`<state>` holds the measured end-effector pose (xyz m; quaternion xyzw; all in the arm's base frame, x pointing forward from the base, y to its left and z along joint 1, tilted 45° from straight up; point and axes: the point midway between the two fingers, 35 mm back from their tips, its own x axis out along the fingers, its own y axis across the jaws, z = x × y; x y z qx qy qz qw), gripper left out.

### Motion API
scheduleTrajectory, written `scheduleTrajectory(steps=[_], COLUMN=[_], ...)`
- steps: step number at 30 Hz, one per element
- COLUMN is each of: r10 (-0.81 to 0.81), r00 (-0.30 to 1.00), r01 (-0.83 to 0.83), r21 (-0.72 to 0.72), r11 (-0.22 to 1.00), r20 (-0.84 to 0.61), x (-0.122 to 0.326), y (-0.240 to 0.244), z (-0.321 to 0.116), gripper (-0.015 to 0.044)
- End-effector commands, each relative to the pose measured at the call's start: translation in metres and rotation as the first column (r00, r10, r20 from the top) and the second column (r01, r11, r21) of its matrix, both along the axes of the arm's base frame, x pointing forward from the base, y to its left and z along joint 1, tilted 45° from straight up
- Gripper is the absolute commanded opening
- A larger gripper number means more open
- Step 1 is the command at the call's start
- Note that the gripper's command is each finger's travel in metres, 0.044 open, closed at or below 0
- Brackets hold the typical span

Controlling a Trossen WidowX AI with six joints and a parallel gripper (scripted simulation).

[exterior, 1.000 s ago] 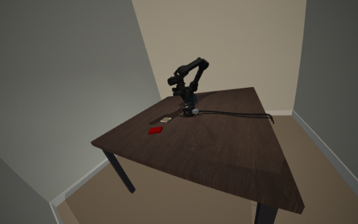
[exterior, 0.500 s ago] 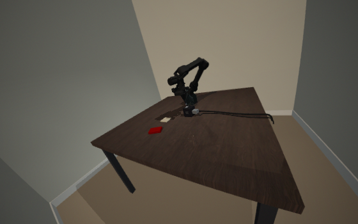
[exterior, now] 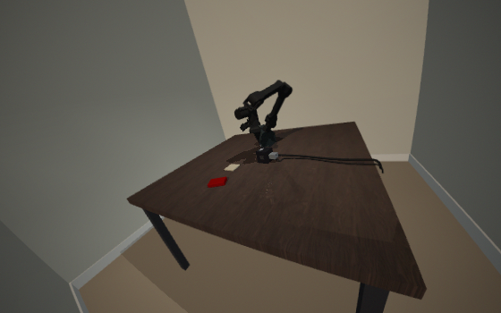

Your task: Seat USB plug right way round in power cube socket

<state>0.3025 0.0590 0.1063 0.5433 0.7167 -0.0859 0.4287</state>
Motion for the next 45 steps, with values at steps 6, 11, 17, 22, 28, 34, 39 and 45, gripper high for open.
scheduleTrajectory(steps=[6, 11, 17, 22, 28, 34, 39, 45], r10=[0.164, 0.251, 0.350, 0.424, 0.504, 0.570, 0.614, 0.652], r00=[0.973, 0.935, 0.867, 0.795, 0.691, 0.569, 0.457, 0.313], r01=[-0.166, -0.255, -0.358, -0.437, -0.523, -0.597, -0.647, -0.694], r21=[-0.003, -0.017, -0.045, -0.076, -0.123, -0.180, -0.233, -0.303], r11=[0.986, 0.967, 0.933, 0.896, 0.843, 0.782, 0.726, 0.653], r20=[0.163, 0.252, 0.354, 0.433, 0.519, 0.592, 0.643, 0.690], x=[-0.0007, -0.0007, -0.0007, -0.0007, -0.0007, -0.0007, -0.0007, -0.0007], y=[0.0002, 0.0002, 0.0002, 0.0002, 0.0002, 0.0002, 0.0002, 0.0002], z=[-0.0005, -0.0005, -0.0005, -0.0005, -0.0005, -0.0005, -0.0005, -0.0005], gripper=[0.0000, 0.0000, 0.0000, 0.0000, 0.0000, 0.0000, 0.0000, 0.0000])
